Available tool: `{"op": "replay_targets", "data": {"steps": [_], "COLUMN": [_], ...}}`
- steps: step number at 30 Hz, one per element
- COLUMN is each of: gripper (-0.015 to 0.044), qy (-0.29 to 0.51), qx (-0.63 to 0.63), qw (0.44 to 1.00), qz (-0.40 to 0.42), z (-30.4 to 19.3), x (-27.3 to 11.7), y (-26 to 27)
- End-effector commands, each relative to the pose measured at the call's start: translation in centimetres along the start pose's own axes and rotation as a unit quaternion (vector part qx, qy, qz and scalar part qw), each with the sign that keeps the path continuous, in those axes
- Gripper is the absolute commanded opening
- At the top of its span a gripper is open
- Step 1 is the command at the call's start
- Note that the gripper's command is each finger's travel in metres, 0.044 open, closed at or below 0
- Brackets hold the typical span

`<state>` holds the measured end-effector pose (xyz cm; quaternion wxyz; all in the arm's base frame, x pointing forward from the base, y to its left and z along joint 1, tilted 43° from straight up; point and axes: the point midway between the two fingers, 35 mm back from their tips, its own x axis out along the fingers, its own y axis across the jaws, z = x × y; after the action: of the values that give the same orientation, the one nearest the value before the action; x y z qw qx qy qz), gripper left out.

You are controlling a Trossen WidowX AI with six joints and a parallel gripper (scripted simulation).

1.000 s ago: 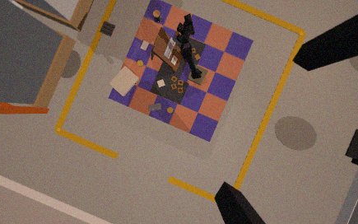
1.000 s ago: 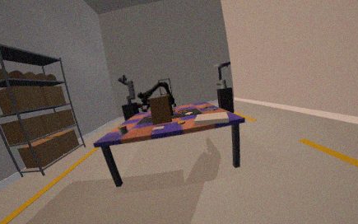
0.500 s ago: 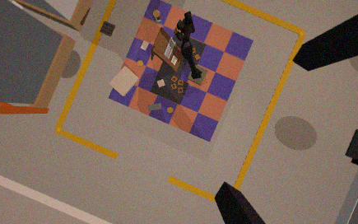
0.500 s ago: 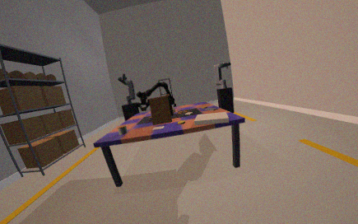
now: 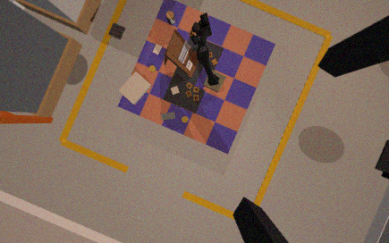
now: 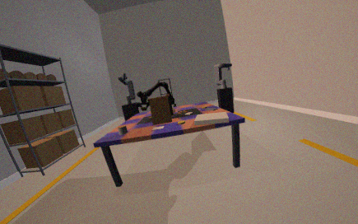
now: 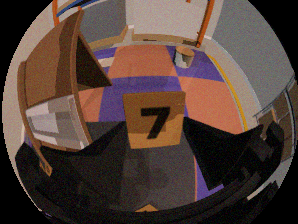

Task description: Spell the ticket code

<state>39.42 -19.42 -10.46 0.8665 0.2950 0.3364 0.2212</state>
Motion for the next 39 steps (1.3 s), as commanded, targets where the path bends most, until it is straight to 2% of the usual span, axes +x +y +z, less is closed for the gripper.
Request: {"op": "replay_targets", "data": {"steps": [1,39], "gripper": [0.0,0.0], "qy": [0.0,0.0], "qx": [0.003,0.004], "qw": [1.0,1.0], "qz": [0.003,0.003], "z": [-0.1,-0.2], "x": [0.1,0.3], "y": [0.3,2.2]}}
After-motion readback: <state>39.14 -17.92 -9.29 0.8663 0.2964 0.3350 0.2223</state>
